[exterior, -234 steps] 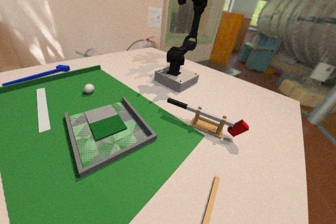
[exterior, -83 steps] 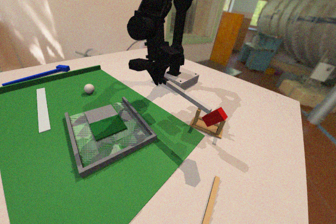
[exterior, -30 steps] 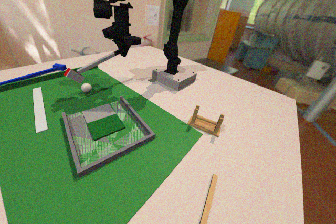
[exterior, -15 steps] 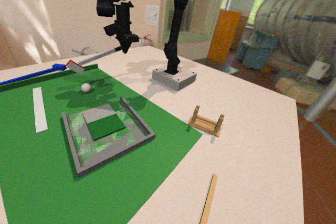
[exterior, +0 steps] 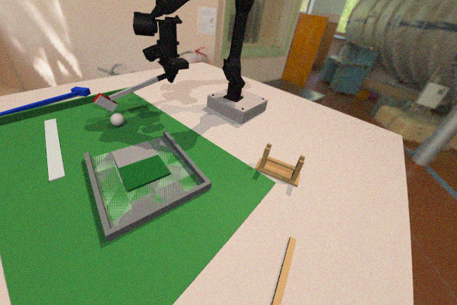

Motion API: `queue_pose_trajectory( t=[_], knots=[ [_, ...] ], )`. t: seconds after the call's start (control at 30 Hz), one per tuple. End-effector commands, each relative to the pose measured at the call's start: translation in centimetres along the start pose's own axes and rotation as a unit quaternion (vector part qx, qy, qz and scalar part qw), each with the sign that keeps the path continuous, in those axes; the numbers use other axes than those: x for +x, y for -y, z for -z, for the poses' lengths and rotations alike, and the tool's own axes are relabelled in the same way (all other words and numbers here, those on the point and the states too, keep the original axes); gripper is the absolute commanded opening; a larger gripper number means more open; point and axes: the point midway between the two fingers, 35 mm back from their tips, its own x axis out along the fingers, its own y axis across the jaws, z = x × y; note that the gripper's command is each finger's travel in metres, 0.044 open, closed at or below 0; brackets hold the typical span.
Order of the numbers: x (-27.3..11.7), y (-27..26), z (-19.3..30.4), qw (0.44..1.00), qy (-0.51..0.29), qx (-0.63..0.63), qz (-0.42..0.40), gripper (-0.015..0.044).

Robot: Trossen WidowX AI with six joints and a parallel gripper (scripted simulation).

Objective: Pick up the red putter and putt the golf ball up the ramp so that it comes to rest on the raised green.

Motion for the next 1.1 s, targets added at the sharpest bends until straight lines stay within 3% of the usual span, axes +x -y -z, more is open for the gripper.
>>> queue_pose_trajectory(
  t=[0.0,0.53,1.07],
  knots=[
    [0.5,0.1,-0.1,1.0,0.002,0.003,0.003,0.0],
    [3.0,0.1,-0.1,1.0,0.002,0.003,0.003,0.0],
    [2.8,1.6,-0.1,1.0,0.001,0.002,0.002,0.0]
  ],
)
